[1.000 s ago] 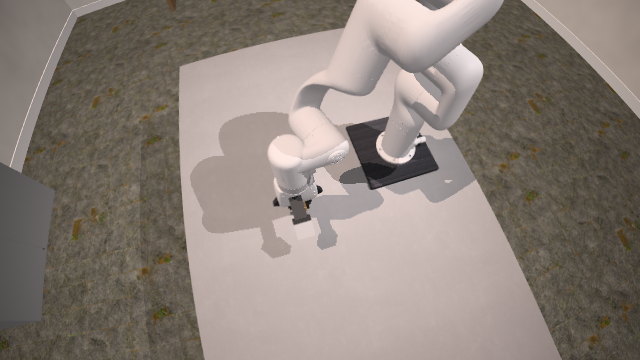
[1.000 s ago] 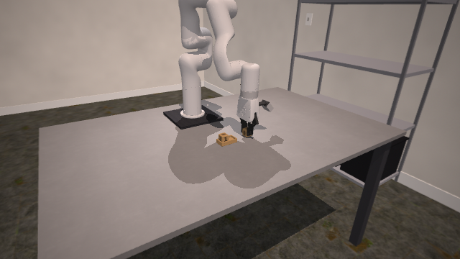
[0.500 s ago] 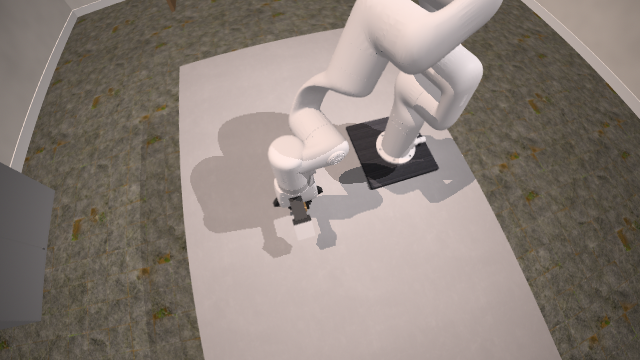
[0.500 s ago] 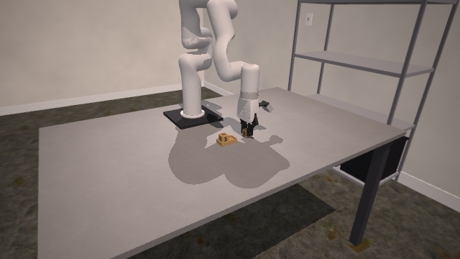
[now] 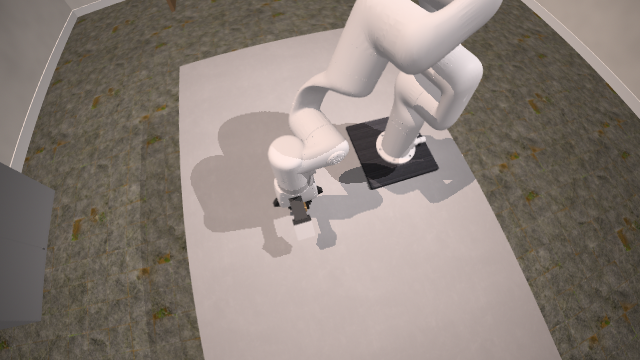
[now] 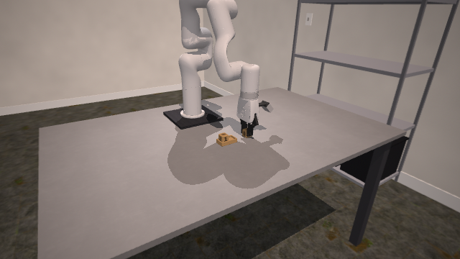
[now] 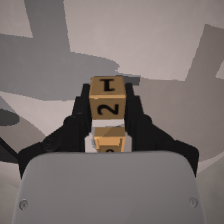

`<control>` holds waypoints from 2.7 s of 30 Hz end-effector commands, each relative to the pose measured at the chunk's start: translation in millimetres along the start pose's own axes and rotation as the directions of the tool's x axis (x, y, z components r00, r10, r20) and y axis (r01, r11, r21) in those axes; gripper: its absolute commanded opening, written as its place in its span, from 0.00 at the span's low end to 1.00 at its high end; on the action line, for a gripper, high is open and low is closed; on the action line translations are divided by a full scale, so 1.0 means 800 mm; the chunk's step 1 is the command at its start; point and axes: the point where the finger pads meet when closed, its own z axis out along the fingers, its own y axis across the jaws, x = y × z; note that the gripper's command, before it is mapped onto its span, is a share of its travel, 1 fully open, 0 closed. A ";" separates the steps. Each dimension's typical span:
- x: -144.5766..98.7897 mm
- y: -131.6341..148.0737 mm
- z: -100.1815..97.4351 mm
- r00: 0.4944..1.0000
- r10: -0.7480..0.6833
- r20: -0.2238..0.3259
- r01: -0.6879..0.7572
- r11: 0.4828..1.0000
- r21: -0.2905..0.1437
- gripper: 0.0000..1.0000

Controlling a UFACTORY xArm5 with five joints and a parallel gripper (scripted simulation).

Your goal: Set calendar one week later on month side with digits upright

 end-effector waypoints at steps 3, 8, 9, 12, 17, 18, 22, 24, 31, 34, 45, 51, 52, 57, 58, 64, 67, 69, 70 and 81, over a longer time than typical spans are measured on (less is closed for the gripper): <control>0.000 0.001 -0.001 1.000 0.000 -0.001 0.000 1.000 -0.003 0.29; 0.000 0.001 -0.001 1.000 0.000 -0.001 0.000 1.000 -0.003 0.29; 0.000 0.001 -0.001 1.000 0.000 -0.001 0.000 1.000 -0.003 0.29; 0.000 0.001 -0.001 1.000 0.000 -0.001 0.000 1.000 -0.003 0.29; 0.000 0.001 -0.001 1.000 0.000 -0.001 0.000 1.000 -0.003 0.29; 0.000 0.001 -0.001 1.000 0.000 -0.001 0.000 1.000 -0.003 0.29; 0.000 0.001 -0.001 1.000 0.000 -0.001 0.000 1.000 -0.003 0.29; 0.000 0.001 -0.001 1.000 0.000 -0.001 0.000 1.000 -0.003 0.29; 0.000 0.001 -0.001 1.000 0.000 -0.001 0.000 1.000 -0.003 0.29; 0.000 0.001 -0.001 1.000 0.000 -0.001 0.000 1.000 -0.003 0.29; 0.000 0.001 -0.001 1.000 0.000 -0.001 0.000 1.000 -0.003 0.29; 0.000 0.001 -0.001 1.000 0.000 -0.001 0.000 1.000 -0.003 0.29; 0.000 0.001 -0.001 1.000 0.000 -0.001 0.000 1.000 -0.003 0.29; 0.000 0.001 -0.001 1.000 0.000 -0.001 0.000 1.000 -0.003 0.29; 0.000 0.001 -0.001 1.000 0.000 -0.001 0.000 1.000 -0.003 0.29; 0.000 0.001 -0.001 1.000 0.000 -0.001 0.000 1.000 -0.003 0.29; 0.000 0.001 -0.001 1.000 0.000 -0.001 0.000 1.000 -0.003 0.33; 0.000 0.001 -0.001 1.000 0.000 -0.001 0.000 1.000 -0.003 0.37; 0.000 0.001 -0.001 1.000 0.000 -0.001 0.000 1.000 -0.003 0.37; 0.000 0.001 -0.001 1.000 0.000 -0.001 0.000 1.000 -0.003 0.49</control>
